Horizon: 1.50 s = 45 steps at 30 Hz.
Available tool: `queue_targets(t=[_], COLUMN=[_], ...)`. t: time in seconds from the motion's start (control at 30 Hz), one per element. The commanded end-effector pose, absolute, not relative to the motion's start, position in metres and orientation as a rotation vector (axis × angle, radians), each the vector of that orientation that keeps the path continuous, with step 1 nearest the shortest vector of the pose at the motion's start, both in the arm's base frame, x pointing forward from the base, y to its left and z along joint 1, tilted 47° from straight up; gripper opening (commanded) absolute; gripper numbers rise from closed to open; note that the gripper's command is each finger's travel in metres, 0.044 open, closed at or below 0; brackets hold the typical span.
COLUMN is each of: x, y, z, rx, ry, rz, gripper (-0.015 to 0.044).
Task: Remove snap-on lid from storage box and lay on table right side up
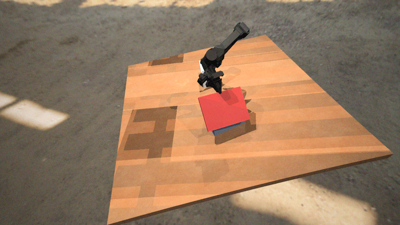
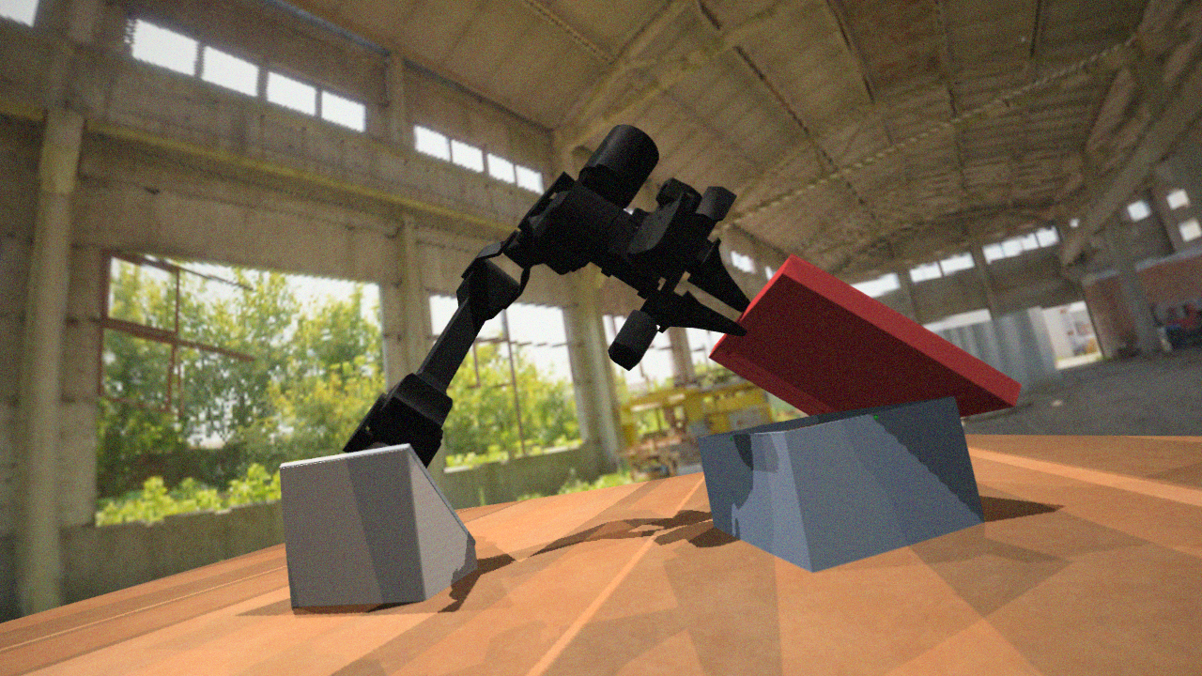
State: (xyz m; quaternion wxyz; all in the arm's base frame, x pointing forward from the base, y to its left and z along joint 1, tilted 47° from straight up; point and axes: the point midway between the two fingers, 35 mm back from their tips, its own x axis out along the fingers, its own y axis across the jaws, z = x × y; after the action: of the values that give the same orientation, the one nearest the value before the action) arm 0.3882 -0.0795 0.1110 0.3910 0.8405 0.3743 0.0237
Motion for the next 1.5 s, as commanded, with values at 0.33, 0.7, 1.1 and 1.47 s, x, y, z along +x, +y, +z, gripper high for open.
queue_targets(t=[0.33,0.7,1.1,1.47], x=[0.402,0.403,0.403,0.395], y=[-0.093,-0.103,-0.114,-0.099], z=[0.129,0.139,0.15,0.156], rx=[2.126,2.125,2.125,2.126], ry=[0.936,0.936,0.937,0.937], rz=[0.065,0.064,0.064,0.064], gripper=[0.0,0.0,0.0,0.0])
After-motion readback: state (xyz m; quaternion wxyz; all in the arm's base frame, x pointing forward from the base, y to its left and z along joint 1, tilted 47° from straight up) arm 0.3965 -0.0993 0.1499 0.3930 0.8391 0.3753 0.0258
